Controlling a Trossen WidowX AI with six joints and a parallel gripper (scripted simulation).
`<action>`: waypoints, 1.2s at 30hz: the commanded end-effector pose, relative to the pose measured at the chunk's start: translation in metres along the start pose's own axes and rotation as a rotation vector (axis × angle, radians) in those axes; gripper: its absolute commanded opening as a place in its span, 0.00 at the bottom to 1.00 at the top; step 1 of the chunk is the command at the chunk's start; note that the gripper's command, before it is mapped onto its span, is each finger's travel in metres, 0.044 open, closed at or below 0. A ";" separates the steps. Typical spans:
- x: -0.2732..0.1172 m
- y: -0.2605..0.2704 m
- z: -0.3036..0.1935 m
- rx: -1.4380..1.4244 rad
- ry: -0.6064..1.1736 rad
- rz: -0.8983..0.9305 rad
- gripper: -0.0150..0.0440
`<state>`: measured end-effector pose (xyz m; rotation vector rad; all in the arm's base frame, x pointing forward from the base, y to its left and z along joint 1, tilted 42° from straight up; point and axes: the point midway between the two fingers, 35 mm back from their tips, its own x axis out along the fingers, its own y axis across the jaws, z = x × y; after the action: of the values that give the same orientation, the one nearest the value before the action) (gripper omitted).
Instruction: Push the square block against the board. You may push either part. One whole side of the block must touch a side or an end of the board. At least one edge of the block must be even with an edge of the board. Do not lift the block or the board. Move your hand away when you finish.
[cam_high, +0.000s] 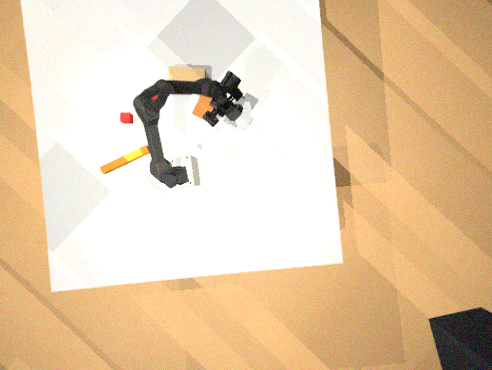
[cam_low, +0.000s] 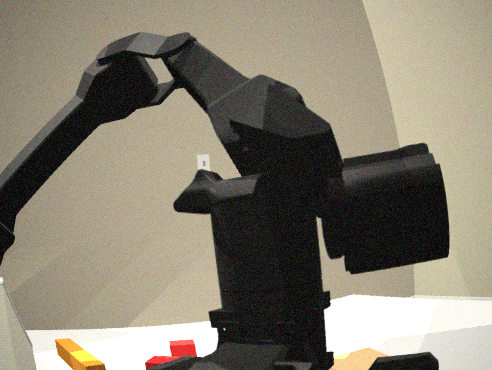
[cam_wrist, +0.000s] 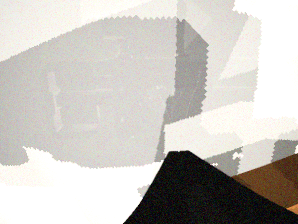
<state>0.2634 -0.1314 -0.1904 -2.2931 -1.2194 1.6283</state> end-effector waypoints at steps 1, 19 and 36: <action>0.000 0.001 0.007 -0.001 -0.002 0.000 0.25; 0.001 0.002 0.038 -0.002 -0.001 -0.003 0.25; -0.054 0.008 0.011 -0.153 -0.001 -0.003 0.25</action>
<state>0.2374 -0.1770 -0.1627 -2.3238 -1.3063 1.6111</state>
